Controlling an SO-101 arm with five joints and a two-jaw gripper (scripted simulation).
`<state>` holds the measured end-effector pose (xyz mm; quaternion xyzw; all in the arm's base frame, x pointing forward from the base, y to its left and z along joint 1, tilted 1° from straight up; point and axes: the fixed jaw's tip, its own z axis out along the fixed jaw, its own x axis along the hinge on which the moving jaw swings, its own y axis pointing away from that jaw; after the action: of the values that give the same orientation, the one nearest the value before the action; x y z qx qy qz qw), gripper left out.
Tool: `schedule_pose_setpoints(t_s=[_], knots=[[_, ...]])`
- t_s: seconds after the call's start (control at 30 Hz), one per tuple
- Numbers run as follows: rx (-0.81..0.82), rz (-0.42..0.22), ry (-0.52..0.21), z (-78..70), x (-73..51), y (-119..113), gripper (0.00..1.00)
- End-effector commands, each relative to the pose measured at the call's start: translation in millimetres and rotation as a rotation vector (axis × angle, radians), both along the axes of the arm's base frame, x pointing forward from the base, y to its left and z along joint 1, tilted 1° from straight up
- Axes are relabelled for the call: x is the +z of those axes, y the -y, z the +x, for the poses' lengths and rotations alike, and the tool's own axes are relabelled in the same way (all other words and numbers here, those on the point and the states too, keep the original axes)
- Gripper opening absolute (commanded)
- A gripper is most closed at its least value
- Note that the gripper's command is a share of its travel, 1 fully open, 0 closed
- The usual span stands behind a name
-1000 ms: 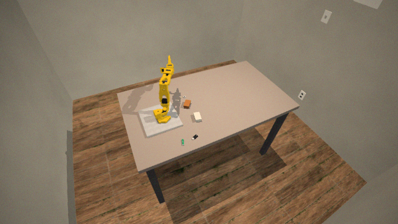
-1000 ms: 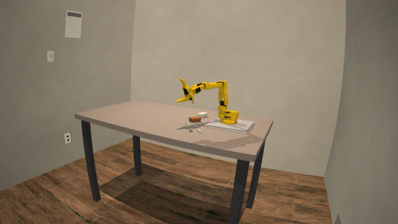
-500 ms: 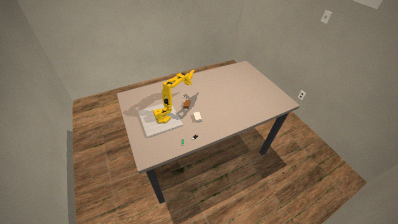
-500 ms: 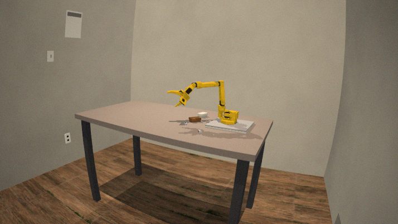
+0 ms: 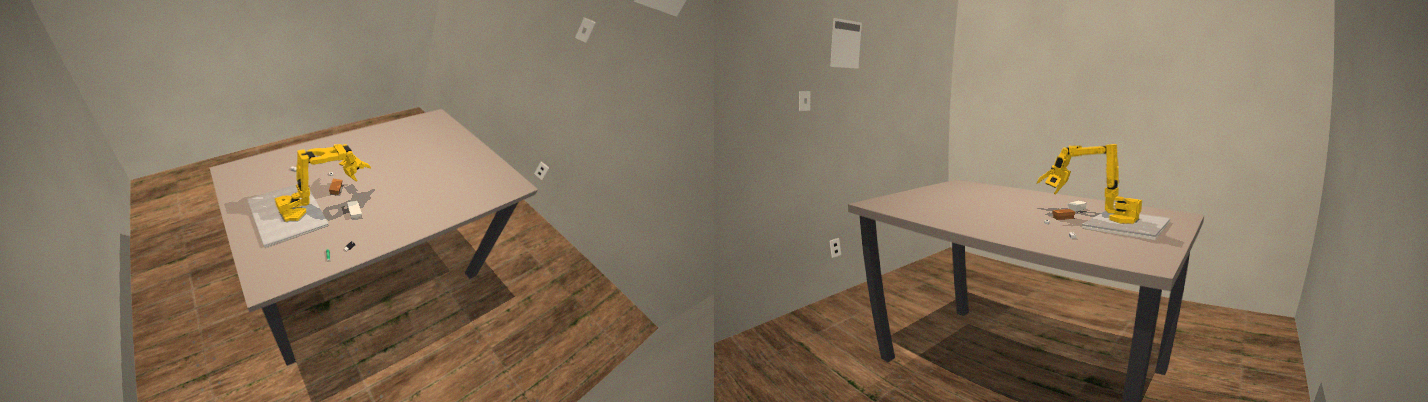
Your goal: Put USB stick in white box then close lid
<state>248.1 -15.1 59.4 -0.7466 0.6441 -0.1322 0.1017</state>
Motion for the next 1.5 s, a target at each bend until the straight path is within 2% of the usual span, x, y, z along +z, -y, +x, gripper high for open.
schedule_pose_setpoints(t_s=[0.0,0.2,0.4,0.77,1.47], knots=[[-0.093,0.001,-0.069,-16.9,0.0,27,0.41],[-0.243,0.029,-0.186,-44.6,-3.6,57,0.36],[-0.342,0.058,-0.262,-65.1,-4.8,72,0.33],[-0.405,0.082,-0.309,-78.8,-5.0,81,0.3],[-0.41,0.084,-0.313,-83.0,-2.9,81,0.3]])
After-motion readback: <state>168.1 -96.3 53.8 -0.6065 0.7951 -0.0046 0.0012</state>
